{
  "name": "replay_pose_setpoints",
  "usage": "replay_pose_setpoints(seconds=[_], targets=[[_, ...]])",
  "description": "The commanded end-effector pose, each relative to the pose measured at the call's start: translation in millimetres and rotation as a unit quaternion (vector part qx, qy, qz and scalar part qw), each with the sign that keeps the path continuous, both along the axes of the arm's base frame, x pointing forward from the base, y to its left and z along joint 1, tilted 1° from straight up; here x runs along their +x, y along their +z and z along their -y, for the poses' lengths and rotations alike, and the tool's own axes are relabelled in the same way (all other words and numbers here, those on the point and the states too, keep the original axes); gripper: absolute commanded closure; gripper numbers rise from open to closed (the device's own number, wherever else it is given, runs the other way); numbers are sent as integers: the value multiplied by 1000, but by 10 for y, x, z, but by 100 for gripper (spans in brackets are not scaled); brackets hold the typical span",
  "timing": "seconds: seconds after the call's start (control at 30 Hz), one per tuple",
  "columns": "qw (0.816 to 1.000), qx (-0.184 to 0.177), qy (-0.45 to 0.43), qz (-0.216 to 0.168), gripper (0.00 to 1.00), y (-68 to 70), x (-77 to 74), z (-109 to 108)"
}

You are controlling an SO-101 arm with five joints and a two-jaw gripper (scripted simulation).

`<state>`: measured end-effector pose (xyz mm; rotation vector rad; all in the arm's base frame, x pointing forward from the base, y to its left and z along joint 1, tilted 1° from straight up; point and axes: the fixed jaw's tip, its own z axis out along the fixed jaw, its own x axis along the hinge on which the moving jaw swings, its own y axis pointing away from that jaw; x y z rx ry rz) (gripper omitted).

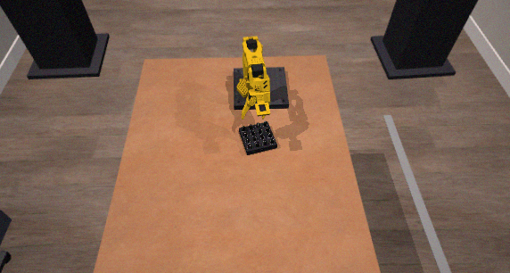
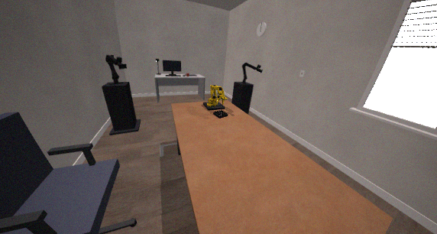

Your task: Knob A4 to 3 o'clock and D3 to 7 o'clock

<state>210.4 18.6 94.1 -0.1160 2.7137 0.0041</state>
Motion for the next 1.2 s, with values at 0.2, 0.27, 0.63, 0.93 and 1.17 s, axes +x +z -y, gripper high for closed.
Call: replay_pose_setpoints(seconds=[0.2, 0.27, 0.63, 0.93, 1.17], targets=[[1000, 3, -10, 0, 60, -5, 22, 18], [1000, 3, -10, 0, 60, -5, 22, 18], [1000, 3, -10, 0, 60, -5, 22, 18], [1000, 3, -10, 4, 60, 2, 43, 17], [1000, 3, -10, 11, 60, 16, 85, 15]])
